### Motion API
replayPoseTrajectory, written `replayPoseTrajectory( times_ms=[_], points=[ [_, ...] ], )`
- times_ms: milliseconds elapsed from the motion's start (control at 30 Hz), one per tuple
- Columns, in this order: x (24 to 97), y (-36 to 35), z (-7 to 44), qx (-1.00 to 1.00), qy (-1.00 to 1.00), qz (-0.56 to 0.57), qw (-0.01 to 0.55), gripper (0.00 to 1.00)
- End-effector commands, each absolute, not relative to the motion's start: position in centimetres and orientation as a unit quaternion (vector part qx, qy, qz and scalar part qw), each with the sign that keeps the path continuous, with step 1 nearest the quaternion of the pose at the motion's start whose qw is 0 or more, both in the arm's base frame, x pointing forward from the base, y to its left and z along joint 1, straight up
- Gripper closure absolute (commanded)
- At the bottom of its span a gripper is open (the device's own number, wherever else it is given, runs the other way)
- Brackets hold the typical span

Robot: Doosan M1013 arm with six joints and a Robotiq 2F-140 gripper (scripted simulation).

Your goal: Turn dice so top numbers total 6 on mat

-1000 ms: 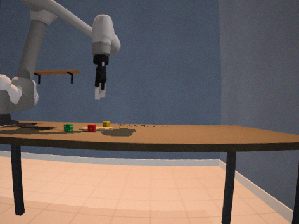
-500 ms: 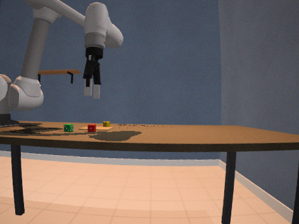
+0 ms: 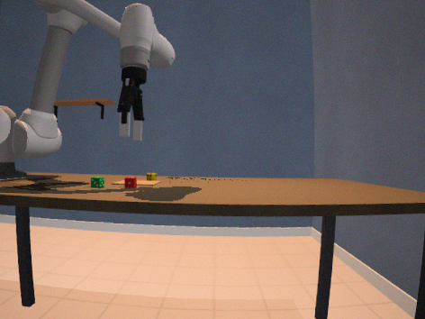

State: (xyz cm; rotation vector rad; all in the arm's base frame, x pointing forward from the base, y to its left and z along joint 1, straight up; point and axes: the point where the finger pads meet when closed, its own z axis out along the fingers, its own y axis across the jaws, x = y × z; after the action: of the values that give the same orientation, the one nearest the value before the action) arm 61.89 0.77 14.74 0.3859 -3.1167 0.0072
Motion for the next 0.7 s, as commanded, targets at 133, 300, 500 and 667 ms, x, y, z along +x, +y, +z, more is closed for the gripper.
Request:
replayPoseTrajectory(
  times_ms=[133,300,500,667],
  points=[
    [61.90,0.77,14.58,0.046,-0.999,0.002,0.000,0.00],
    [61.90,0.76,14.38,-0.051,-0.999,0.002,0.000,0.00],
    [61.91,0.76,14.16,-0.155,-0.988,0.002,0.000,0.00],
    [61.91,0.75,13.98,-0.242,-0.970,0.002,0.000,0.00]
  ],
)
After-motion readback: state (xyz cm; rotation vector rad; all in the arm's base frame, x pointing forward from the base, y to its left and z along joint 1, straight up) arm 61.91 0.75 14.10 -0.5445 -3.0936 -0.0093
